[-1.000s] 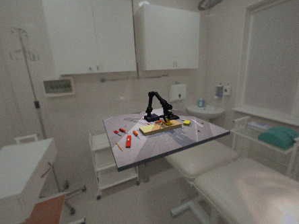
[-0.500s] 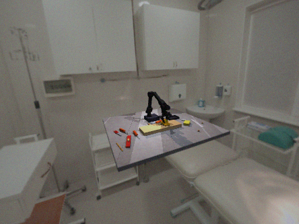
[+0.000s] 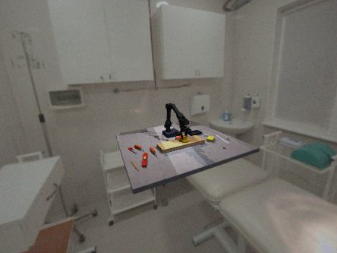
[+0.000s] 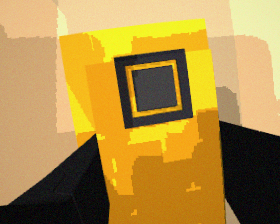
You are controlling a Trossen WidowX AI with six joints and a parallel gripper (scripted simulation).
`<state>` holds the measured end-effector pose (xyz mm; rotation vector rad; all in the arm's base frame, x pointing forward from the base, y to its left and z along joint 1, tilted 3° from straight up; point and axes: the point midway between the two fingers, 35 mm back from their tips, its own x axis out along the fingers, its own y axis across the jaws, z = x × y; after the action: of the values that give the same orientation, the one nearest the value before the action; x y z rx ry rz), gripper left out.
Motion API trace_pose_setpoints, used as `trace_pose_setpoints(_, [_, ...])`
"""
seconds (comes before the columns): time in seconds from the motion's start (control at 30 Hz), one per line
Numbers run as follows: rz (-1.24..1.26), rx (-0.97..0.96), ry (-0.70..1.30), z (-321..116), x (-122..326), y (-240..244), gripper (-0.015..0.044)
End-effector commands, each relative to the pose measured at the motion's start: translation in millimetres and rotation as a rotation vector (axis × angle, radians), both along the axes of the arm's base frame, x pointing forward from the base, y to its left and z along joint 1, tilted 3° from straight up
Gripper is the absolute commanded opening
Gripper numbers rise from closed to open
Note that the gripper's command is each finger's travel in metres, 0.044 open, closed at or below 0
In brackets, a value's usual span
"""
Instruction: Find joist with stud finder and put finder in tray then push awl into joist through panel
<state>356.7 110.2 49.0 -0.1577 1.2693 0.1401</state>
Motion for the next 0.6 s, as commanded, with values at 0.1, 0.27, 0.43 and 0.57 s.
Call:
trace_pose_setpoints(0.1, [0.0, -0.003, 0.001, -0.2, 2.2, -15.4, 0.0])
trace_pose_setpoints(0.27, [0.0, -0.004, 0.001, 0.2, 4.1, -24.7, 0.0])
trace_pose_setpoints(0.43, [0.0, -0.005, 0.0, 0.6, 5.9, -34.1, 0.0])
trace_pose_setpoints(0.57, [0.0, -0.006, 0.0, 1.0, 7.4, -41.6, 0.0])
